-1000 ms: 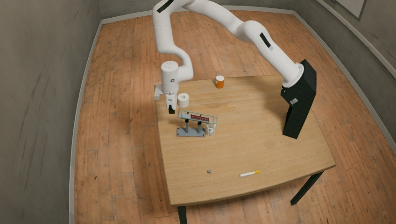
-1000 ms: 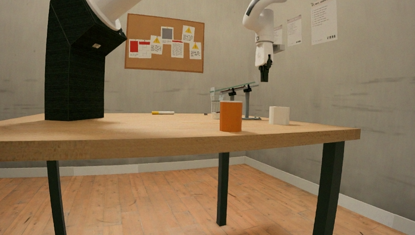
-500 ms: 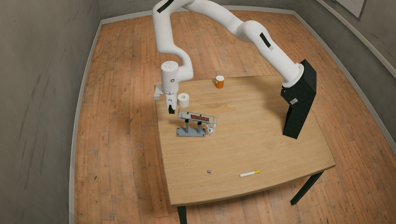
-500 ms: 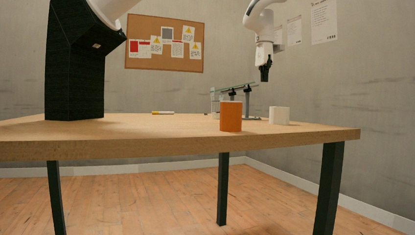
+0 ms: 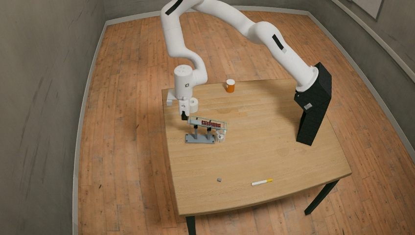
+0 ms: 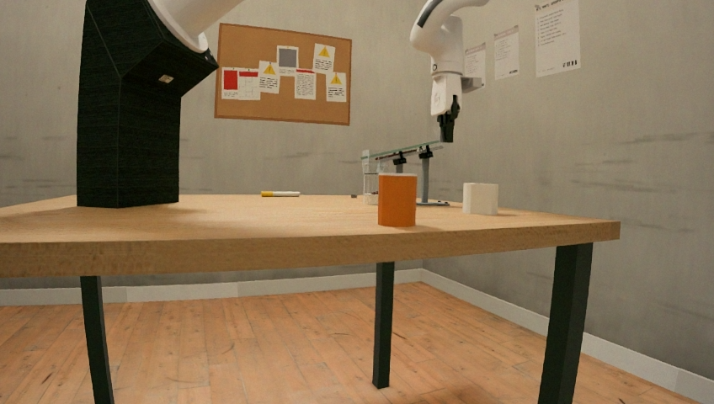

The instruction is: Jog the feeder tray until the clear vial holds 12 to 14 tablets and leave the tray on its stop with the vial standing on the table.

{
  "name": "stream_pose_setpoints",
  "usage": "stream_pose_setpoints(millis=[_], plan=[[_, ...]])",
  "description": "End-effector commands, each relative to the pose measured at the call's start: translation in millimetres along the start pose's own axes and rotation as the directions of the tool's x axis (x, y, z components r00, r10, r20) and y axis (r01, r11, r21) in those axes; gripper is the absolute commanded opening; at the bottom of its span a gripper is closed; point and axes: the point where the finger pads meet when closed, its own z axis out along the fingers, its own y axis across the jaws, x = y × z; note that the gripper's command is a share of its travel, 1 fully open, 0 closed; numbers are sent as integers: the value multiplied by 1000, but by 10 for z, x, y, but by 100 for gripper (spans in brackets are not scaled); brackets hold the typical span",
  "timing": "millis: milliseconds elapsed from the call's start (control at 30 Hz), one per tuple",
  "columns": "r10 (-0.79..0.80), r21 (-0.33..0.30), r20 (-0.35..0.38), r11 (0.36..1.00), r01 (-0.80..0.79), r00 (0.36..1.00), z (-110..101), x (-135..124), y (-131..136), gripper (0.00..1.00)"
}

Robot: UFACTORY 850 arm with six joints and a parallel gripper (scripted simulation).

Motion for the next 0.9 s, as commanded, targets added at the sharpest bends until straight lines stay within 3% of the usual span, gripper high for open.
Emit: stream_pose_setpoints(millis=[0, 133, 667, 867], plan=[[-1, 1, 3, 1000, 1, 1000, -1, -5, -2, 0], [-1, 1, 3, 1000, 1, 1000, -64, 243, -2, 0], [-1, 1, 3, 1000, 1, 1000, -63, 237, -2, 0], [-1, 1, 3, 1000, 1, 1000, -19, 66, -2, 0]])
